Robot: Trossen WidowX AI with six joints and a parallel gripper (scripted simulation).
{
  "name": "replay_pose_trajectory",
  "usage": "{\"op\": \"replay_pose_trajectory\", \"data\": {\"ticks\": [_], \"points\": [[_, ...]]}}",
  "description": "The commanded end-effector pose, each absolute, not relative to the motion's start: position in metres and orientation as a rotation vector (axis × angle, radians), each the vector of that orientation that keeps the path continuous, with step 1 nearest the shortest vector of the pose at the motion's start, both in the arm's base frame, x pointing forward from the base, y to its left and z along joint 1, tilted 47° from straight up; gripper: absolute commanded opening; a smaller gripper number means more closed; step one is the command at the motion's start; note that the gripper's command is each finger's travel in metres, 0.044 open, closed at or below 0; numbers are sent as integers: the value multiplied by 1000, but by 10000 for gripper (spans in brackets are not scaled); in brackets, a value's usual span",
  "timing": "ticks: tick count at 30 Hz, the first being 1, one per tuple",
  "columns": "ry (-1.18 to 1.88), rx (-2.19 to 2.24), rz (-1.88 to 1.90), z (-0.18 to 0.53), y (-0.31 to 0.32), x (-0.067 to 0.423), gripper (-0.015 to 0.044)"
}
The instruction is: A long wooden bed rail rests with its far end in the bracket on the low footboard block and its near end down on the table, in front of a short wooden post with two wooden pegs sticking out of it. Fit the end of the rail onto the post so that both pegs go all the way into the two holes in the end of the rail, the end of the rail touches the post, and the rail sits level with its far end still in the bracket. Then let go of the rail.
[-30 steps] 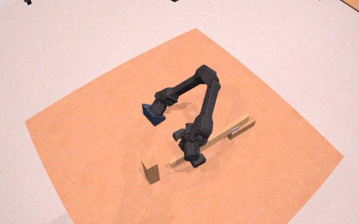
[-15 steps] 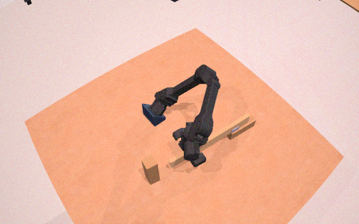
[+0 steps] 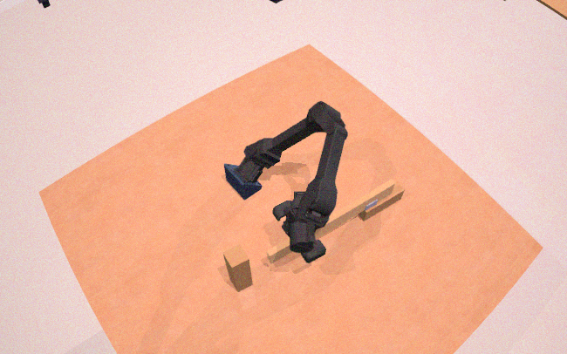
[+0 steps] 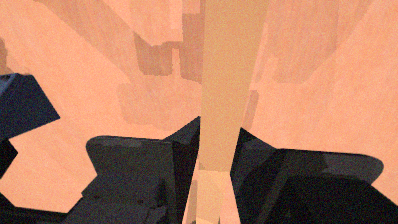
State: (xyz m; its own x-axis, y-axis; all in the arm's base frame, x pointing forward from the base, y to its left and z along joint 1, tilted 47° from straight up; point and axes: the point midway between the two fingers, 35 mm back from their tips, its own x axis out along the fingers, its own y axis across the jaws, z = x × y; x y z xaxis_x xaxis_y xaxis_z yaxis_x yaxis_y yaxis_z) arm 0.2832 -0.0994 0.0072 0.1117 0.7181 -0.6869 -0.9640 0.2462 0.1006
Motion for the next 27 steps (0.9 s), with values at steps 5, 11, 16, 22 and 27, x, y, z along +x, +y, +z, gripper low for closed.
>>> {"op": "replay_pose_trajectory", "data": {"ticks": [5, 11, 16, 22, 27], "points": [[703, -424, 1278, 12, -105, 284, 0], [703, -424, 1278, 14, -107, 284, 0], [703, -424, 1278, 16, -109, 283, 0], [703, -424, 1278, 18, -111, 283, 0], [703, -424, 1278, 19, -113, 282, 0]]}}
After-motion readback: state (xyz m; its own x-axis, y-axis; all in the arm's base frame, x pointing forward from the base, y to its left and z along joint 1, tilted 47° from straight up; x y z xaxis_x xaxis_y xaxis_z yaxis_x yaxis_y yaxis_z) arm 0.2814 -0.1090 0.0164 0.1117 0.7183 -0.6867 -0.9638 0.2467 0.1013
